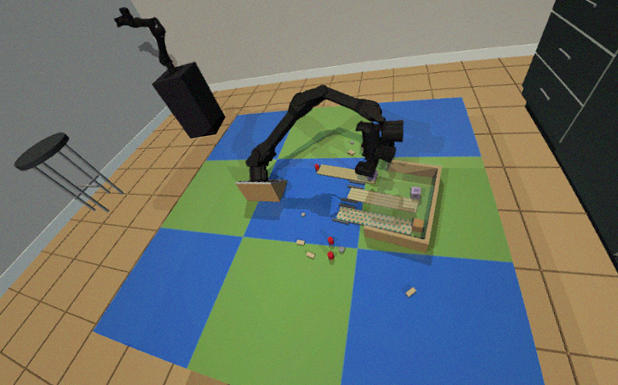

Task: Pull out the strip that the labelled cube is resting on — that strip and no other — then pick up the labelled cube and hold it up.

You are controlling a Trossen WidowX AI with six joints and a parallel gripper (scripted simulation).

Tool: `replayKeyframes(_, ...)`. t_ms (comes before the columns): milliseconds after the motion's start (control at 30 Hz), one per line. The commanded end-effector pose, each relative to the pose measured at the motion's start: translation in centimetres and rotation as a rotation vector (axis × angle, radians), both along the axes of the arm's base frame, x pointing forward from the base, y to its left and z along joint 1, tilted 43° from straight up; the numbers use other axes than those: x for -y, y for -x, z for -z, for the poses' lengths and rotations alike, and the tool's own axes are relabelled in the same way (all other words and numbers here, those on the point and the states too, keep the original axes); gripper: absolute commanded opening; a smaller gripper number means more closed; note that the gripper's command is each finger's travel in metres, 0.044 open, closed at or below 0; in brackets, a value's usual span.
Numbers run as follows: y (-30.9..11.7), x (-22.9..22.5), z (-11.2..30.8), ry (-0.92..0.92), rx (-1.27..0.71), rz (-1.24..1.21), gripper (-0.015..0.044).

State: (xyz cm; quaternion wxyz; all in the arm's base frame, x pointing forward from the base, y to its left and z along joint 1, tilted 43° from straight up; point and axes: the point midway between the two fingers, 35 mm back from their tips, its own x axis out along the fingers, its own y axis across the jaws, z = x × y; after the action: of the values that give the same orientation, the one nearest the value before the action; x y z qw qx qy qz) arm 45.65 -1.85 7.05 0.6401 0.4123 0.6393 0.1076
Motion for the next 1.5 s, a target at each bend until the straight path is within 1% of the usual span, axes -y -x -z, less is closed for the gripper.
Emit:
replayKeyframes(0,0.0,-0.7,0.7,-0.005,-0.009,0.001,0.025)
replayKeyframes(533,-0.2,-1.8,1.8,-0.006,-0.008,0.001,0.025)
replayKeyframes(667,-0.2,-1.6,1.6,0.0,-0.002,-0.003,0.0145)
replayKeyframes(933,-0.2,-1.6,1.6,0.0,-0.002,-0.003,0.0092)
replayKeyframes(1033,-0.2,-1.5,1.6,0.0,-0.002,-0.003,0.0013)
replayKeyframes(1067,0.0,-1.4,1.6,0.0,-0.002,-0.002,0.0)
replayKeyframes(1467,4.8,0.6,0.1,-0.002,-0.011,0.0,0.0)
